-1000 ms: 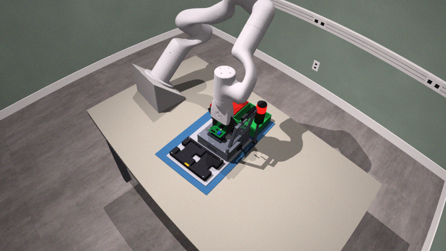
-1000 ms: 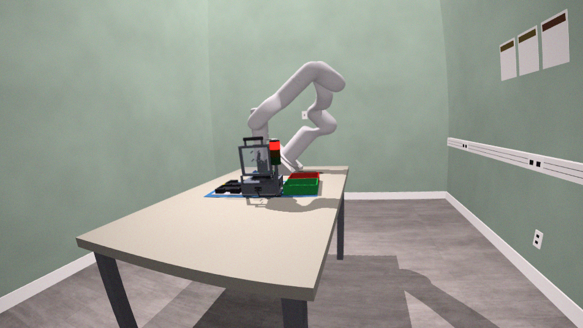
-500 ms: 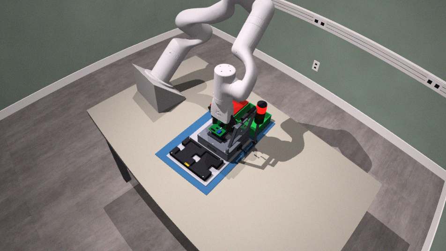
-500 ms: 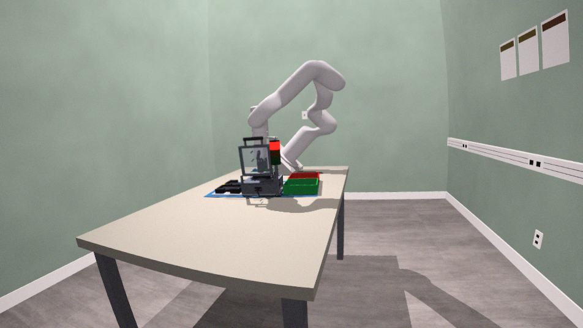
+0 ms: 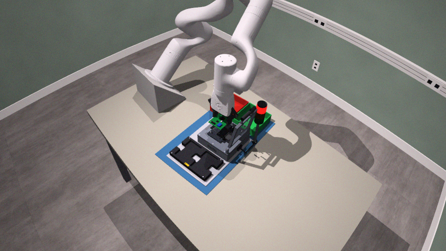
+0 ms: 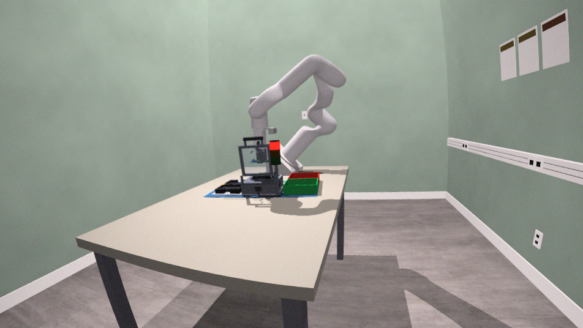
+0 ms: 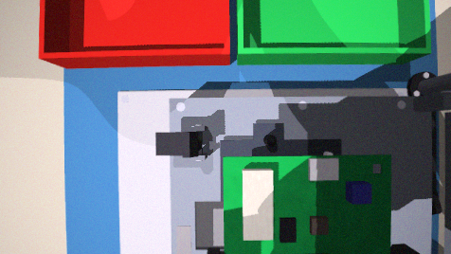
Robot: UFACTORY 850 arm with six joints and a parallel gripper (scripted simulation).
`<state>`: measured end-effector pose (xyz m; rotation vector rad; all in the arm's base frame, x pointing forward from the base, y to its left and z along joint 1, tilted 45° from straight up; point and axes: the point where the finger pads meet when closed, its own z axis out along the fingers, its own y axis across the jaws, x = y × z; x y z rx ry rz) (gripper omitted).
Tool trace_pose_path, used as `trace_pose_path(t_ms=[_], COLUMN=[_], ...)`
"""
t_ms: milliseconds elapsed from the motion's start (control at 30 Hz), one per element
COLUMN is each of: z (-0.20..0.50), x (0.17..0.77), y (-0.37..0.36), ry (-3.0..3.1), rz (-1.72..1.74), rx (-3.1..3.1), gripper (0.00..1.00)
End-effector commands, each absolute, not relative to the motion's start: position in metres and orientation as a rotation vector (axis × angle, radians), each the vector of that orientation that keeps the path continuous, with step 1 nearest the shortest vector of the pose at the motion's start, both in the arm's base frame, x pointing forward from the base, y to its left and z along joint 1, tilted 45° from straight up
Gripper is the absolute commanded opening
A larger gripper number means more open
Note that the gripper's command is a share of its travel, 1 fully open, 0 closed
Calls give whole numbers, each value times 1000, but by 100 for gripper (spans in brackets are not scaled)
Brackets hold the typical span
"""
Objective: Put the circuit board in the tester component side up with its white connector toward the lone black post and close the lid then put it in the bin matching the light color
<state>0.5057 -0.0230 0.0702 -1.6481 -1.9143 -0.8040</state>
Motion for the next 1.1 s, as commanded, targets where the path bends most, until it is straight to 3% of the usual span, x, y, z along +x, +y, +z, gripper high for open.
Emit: trace_pose_path(t_ms=[0,1067], z=[81,96], x=[506,495], y=[-33,-28], ry=[-1915,-1915], rz=[-805,-805], rx=[-1648,-1648], gripper=[79,79])
